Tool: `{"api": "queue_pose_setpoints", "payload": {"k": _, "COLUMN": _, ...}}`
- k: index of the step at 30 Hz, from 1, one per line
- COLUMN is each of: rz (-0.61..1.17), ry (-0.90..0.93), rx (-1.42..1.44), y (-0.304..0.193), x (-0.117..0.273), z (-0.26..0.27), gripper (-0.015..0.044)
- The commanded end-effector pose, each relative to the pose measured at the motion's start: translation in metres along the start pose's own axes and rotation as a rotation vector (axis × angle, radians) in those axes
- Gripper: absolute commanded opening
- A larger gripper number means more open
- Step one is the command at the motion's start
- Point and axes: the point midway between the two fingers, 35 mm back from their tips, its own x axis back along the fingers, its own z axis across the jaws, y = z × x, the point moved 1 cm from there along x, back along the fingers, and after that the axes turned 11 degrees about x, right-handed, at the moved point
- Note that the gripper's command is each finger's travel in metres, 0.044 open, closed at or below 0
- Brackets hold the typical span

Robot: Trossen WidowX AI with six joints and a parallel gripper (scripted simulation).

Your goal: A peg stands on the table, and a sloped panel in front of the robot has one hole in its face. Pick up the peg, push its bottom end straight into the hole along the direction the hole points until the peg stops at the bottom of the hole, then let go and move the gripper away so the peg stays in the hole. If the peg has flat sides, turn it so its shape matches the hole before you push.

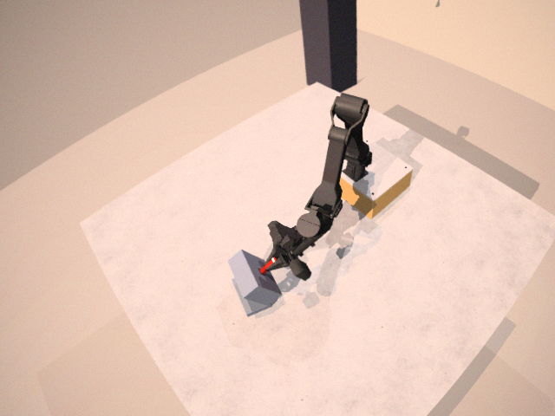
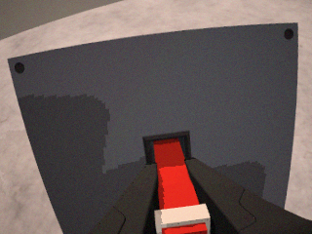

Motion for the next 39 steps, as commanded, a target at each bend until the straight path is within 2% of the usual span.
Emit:
{"api": "queue_pose_setpoints", "payload": {"k": 1, "rz": 0.0, "ry": 0.0, "rx": 0.0, "y": 0.0, "x": 0.0, "z": 0.0, "gripper": 0.0105}}
{"api": "queue_pose_setpoints", "payload": {"k": 14, "rz": 0.0, "ry": 0.0, "rx": 0.0, "y": 0.001, "x": 0.003, "z": 0.0, "gripper": 0.044}}
{"api": "queue_pose_setpoints", "payload": {"k": 39, "rz": 0.007, "ry": 0.003, "rx": 0.001, "y": 0.004, "x": 0.035, "z": 0.004, "gripper": 0.044}}
